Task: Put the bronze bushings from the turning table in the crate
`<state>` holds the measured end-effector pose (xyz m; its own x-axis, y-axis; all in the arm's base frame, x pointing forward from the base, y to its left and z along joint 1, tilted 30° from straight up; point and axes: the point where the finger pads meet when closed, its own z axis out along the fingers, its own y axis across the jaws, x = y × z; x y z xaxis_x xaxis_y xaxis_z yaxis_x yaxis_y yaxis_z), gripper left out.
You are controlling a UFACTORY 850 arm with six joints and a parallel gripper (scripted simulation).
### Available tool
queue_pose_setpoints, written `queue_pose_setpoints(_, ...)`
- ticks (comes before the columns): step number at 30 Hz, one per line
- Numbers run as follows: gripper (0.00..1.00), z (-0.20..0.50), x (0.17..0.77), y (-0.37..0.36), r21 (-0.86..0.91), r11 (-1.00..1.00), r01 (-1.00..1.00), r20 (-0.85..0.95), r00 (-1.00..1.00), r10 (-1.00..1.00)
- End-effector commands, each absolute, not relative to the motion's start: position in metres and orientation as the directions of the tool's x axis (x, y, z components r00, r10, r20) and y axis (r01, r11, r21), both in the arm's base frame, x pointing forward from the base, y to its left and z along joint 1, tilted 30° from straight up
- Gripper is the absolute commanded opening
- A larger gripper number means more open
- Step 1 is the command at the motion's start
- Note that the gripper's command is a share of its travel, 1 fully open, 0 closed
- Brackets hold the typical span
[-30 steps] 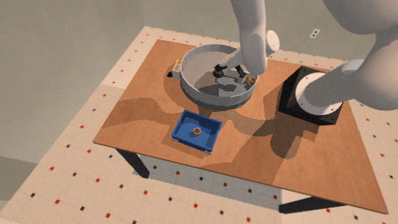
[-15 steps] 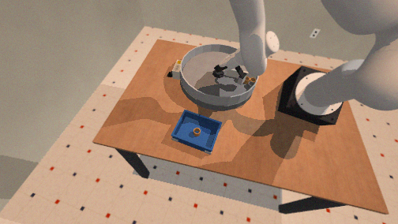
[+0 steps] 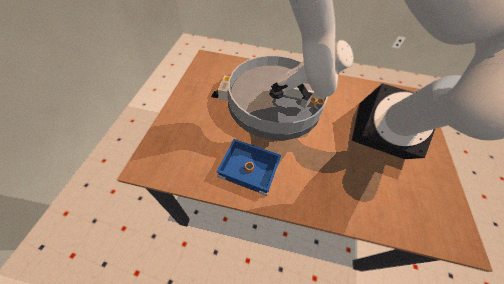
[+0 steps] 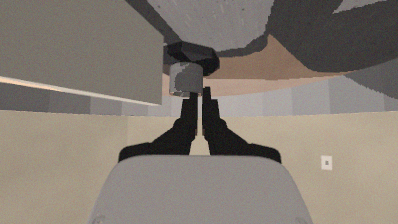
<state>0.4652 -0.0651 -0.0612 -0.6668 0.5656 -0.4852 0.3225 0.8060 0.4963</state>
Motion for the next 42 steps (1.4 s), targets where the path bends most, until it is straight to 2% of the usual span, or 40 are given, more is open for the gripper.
queue_pose_setpoints(1,0.0,-0.0608,0.4657,-0.0655,0.496,0.806,0.322,-0.486,-0.666,0.566)
queue_pose_setpoints(7,0.0,-0.0608,0.4657,-0.0655,0.496,0.806,0.322,-0.486,-0.666,0.566)
queue_pose_setpoints(8,0.14,-0.0608,0.4657,-0.0655,0.496,0.806,0.322,-0.486,-0.666,0.566)
queue_pose_setpoints(42,0.14,-0.0608,0.4657,-0.0655,0.496,0.806,0.322,-0.486,-0.666,0.566)
